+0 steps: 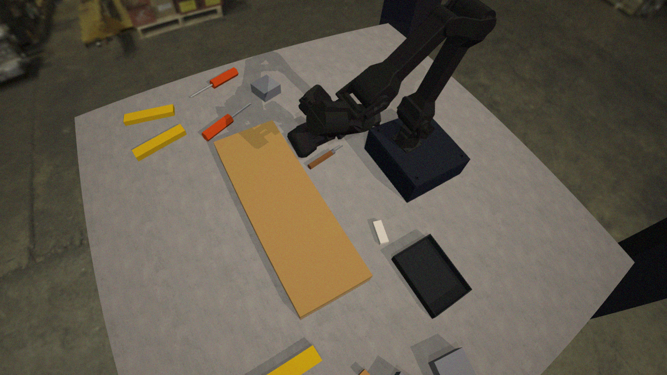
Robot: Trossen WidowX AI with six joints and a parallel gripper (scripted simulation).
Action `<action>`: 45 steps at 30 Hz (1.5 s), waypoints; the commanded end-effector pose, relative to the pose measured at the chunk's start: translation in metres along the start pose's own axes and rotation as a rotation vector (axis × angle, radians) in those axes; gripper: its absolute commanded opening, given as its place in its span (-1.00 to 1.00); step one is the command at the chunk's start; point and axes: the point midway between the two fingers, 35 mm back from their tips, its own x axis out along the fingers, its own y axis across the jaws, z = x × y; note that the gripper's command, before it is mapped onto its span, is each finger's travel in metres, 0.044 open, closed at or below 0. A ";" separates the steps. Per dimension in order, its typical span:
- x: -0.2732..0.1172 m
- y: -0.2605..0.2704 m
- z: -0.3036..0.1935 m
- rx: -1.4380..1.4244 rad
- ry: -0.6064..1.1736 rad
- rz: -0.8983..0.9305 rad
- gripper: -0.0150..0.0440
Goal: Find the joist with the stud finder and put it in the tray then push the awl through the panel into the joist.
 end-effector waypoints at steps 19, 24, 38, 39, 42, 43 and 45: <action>0.067 -0.076 0.016 1.563 0.291 -0.998 1.00; 0.067 -0.076 0.016 1.563 0.291 -0.998 1.00; 0.069 -0.078 0.018 1.563 0.291 -0.998 1.00; 0.070 -0.079 0.019 1.563 0.291 -0.998 1.00; 0.070 -0.080 0.019 1.563 0.291 -0.998 1.00; 0.071 -0.080 0.019 1.563 0.291 -0.998 1.00; 0.073 -0.080 0.017 1.563 0.291 -0.998 1.00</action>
